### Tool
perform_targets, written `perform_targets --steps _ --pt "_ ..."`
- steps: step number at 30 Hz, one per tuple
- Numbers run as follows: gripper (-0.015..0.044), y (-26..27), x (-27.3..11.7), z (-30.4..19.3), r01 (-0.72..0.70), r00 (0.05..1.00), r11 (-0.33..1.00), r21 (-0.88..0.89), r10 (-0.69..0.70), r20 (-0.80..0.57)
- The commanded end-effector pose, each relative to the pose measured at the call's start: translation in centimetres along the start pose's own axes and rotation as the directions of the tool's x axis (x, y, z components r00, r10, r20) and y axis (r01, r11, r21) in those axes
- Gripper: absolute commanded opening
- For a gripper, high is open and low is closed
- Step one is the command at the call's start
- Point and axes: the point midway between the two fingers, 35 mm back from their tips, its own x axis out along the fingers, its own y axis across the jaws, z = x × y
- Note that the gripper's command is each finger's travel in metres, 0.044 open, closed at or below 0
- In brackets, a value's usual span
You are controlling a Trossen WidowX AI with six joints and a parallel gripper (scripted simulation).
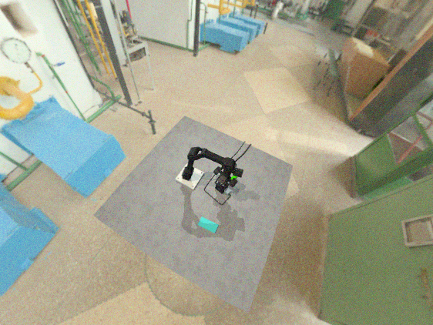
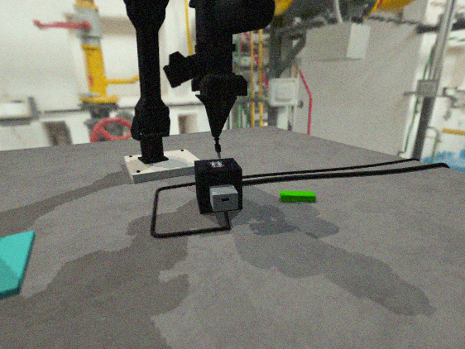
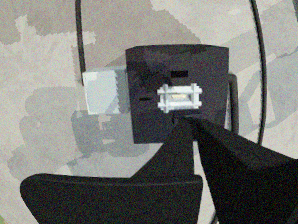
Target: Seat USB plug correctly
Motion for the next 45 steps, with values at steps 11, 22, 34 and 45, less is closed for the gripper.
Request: perform_targets --steps 11,22,34,45 --pt "0.0000 0.05 0.23 0.14 -0.001 1.000 1.000 0.012 0.001 0.010" --pt "0.0000 0.06 0.37 0.21 -0.002 1.000 1.000 0.017 0.001 0.015" --pt "0.0000 0.06 0.51 0.29 -0.002 1.000 1.000 0.023 0.001 0.020" --pt "0.0000 0.06 0.64 0.31 -0.002 1.000 1.000 0.024 0.001 0.021"
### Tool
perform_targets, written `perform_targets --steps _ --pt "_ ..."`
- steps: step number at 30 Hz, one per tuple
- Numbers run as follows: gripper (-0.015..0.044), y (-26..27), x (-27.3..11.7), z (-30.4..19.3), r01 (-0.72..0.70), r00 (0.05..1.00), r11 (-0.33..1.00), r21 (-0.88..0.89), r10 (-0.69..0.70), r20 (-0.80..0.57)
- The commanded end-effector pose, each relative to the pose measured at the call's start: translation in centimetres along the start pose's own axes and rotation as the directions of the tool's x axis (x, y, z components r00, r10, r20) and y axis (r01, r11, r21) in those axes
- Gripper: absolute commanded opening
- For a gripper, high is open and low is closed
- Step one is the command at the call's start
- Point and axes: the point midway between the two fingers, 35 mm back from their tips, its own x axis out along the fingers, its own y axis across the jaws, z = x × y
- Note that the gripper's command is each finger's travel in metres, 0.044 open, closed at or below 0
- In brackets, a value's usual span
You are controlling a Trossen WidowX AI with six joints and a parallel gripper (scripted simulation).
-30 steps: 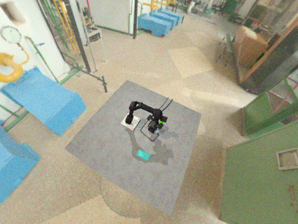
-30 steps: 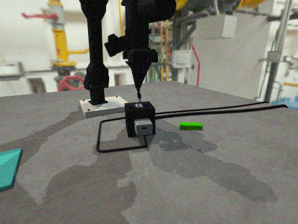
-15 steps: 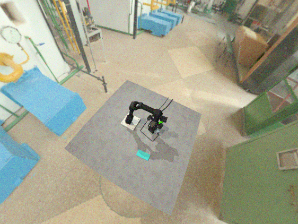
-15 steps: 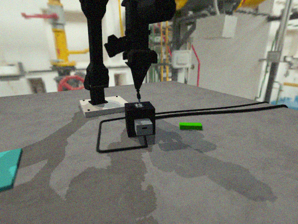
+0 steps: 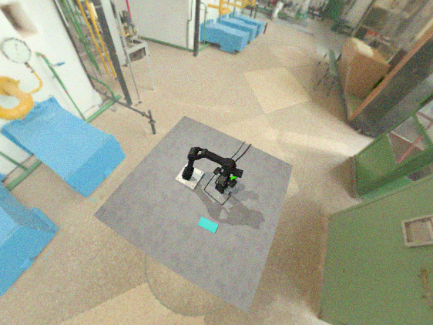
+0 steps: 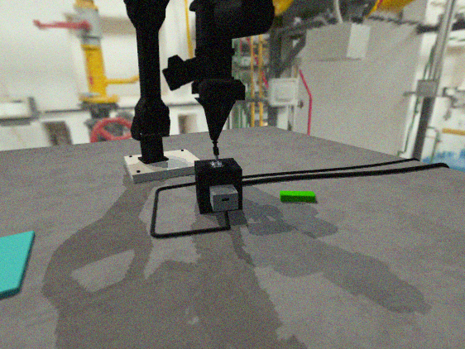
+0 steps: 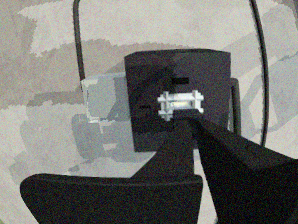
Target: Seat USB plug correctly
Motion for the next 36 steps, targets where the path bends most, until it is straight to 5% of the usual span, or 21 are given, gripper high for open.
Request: perform_targets --steps 1,36 --pt "0.0000 0.05 0.11 0.05 -0.002 1.000 1.000 0.005 0.002 0.004" --pt "0.0000 0.05 0.53 0.03 -0.002 1.000 1.000 0.005 0.002 0.004"
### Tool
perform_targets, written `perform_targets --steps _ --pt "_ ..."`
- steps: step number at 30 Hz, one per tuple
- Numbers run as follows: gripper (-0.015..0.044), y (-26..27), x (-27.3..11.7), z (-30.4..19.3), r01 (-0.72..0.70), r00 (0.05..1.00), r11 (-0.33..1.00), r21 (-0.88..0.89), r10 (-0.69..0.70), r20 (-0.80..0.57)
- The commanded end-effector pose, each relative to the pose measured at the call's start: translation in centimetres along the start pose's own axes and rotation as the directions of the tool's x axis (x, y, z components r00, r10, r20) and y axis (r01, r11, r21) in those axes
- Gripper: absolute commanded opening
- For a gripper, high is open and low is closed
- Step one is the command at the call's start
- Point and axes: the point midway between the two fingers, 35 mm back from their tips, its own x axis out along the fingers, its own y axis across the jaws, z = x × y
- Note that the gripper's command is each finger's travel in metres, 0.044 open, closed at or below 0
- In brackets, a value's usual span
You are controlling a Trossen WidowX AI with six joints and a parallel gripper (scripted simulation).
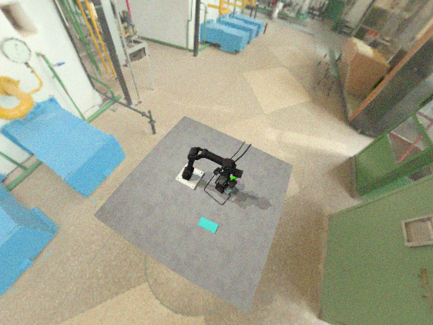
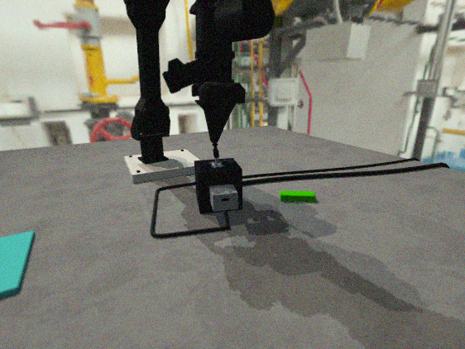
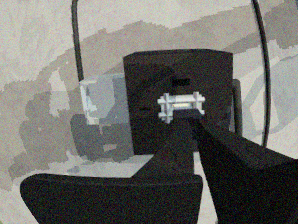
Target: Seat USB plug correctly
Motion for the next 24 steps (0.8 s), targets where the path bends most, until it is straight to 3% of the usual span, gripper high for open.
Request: perform_targets --steps 1,24 --pt "0.0000 0.05 0.11 0.05 -0.002 1.000 1.000 0.005 0.002 0.004" --pt "0.0000 0.05 0.39 0.04 -0.002 1.000 1.000 0.005 0.002 0.004"
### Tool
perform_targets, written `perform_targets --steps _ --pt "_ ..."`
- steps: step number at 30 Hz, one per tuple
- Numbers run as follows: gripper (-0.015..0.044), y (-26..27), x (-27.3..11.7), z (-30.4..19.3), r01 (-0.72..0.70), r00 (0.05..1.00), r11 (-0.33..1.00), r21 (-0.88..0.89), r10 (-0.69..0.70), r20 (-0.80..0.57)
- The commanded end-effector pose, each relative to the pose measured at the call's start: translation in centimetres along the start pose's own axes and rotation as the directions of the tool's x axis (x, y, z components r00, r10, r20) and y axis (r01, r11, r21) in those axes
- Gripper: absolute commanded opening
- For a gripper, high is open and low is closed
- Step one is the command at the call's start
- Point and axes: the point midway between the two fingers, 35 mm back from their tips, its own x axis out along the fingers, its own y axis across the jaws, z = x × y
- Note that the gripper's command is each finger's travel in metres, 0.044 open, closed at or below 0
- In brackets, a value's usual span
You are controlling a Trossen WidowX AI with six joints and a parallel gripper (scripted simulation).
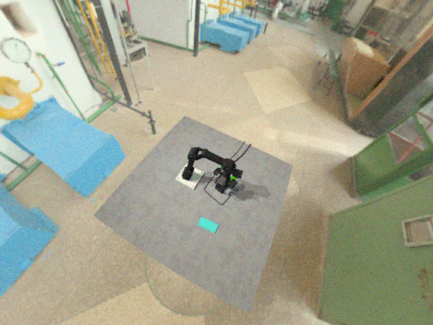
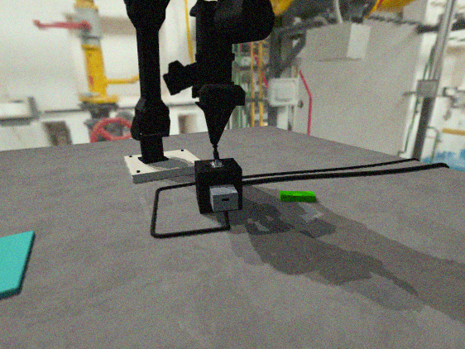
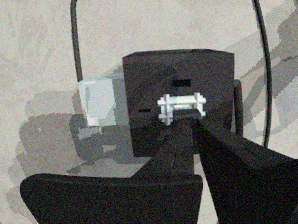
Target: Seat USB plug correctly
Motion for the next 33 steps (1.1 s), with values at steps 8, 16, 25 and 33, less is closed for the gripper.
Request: perform_targets --steps 8,16,25,33 --pt "0.0000 0.05 0.20 0.04 -0.002 1.000 1.000 0.005 0.002 0.004" --pt "0.0000 0.05 0.29 0.04 -0.002 1.000 1.000 0.005 0.002 0.004" --pt "0.0000 0.05 0.40 0.03 -0.002 1.000 1.000 0.005 0.002 0.004" --pt "0.0000 0.05 0.50 0.03 -0.002 1.000 1.000 0.005 0.002 0.004"
